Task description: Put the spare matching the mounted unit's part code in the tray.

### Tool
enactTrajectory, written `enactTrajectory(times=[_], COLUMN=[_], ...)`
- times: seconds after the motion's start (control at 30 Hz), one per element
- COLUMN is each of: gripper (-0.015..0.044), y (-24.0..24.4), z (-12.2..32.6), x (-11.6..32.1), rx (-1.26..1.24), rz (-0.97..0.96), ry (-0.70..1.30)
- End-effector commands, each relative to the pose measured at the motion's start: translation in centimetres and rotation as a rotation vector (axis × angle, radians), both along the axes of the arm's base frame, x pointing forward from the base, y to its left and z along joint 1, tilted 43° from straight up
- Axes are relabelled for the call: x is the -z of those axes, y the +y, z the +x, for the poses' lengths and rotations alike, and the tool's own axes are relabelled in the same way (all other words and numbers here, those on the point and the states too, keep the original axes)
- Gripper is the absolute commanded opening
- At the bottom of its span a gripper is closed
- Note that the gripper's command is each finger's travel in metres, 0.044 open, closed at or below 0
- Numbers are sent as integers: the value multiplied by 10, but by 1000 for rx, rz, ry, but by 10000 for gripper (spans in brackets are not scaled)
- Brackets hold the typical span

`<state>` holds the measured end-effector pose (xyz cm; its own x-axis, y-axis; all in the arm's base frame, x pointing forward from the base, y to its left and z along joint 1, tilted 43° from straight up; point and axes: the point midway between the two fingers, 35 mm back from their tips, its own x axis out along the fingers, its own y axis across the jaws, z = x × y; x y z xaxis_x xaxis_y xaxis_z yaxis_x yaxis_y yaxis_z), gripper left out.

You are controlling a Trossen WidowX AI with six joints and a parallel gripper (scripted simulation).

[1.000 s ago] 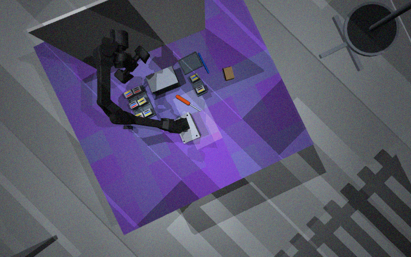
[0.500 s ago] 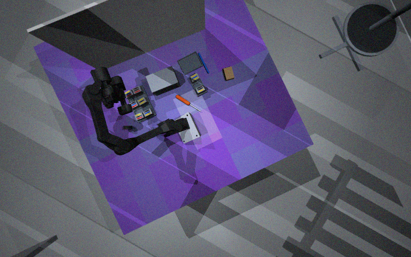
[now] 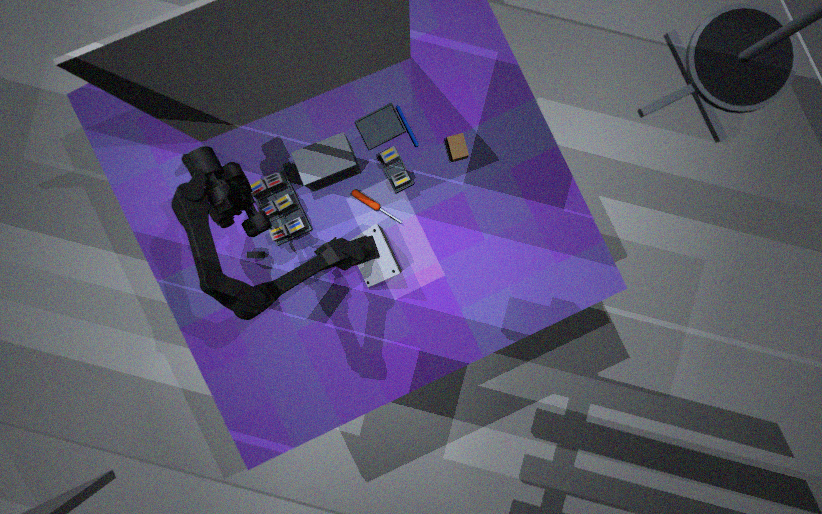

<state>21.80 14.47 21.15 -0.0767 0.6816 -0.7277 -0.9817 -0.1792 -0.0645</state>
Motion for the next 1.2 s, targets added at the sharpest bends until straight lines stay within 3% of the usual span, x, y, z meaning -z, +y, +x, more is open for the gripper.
enactTrajectory(times=[0.0,1.17], gripper=[300,300], y=[19,46], z=[-6,-6], x=[16,45], rx=[-7,-8], rz=[3,0], ry=[14,12])
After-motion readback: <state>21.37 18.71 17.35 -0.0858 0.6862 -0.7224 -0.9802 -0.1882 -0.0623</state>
